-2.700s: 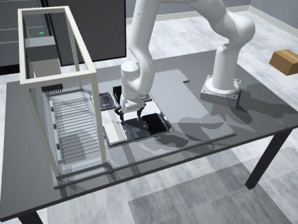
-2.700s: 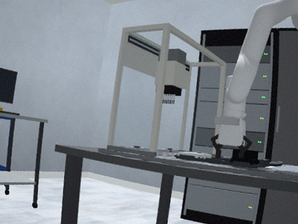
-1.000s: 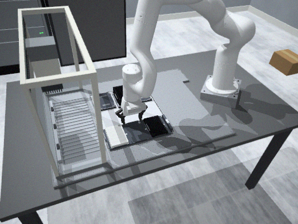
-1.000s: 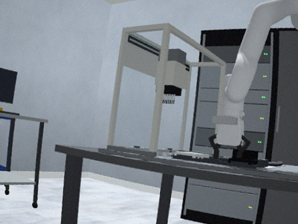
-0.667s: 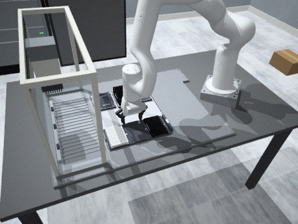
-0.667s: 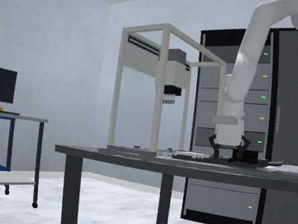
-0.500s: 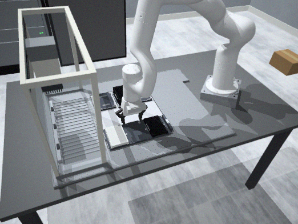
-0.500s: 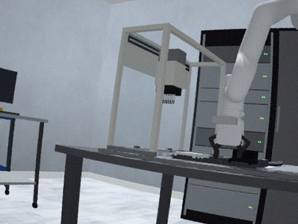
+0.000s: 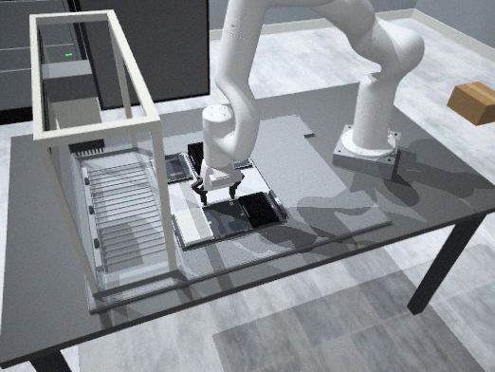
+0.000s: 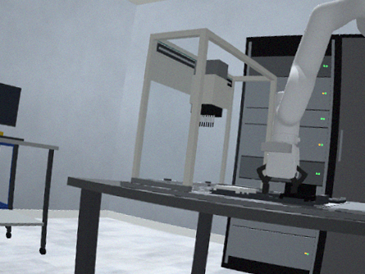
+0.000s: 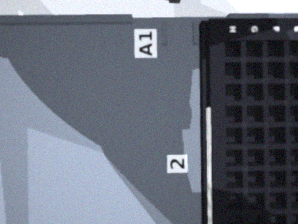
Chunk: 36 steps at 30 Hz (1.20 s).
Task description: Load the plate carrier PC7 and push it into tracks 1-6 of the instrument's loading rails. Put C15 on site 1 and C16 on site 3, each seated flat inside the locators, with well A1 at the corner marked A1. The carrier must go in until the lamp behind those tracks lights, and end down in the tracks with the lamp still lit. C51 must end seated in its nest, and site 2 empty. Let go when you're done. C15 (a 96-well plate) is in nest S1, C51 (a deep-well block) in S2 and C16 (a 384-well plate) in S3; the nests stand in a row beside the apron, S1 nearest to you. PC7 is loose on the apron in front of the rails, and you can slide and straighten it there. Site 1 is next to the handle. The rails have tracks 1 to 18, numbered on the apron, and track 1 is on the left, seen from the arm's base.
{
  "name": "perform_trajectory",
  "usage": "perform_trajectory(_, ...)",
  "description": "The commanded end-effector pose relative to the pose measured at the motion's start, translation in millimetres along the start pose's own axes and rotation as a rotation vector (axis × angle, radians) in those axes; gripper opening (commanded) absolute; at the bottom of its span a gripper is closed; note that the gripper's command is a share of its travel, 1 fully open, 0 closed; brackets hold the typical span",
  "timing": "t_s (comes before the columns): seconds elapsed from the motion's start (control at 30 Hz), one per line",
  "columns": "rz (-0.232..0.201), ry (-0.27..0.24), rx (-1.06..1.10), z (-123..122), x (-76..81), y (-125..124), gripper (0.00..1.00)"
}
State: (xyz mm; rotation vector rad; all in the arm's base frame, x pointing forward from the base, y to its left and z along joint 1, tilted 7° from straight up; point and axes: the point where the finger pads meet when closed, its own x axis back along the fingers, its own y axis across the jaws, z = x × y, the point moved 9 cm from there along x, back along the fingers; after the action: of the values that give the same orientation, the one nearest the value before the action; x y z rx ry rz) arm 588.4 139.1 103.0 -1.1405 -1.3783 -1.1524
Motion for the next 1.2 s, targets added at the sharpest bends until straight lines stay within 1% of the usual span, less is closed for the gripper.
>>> perform_trajectory(0.0,-0.002,0.0,0.0,-2.5,0.7,0.7,1.0)
perform_trajectory(0.3,-0.002,0.0,0.0,-2.5,0.8,0.7,1.0)
perform_trajectory(0.77,-0.002,0.0,0.0,-2.6,24.1,0.7,1.0)
perform_trajectory(0.83,-0.002,0.0,0.0,-2.6,24.1,0.7,1.0)
perform_trajectory(1.17,-0.002,0.0,0.0,-2.6,40.8,0.7,1.0)
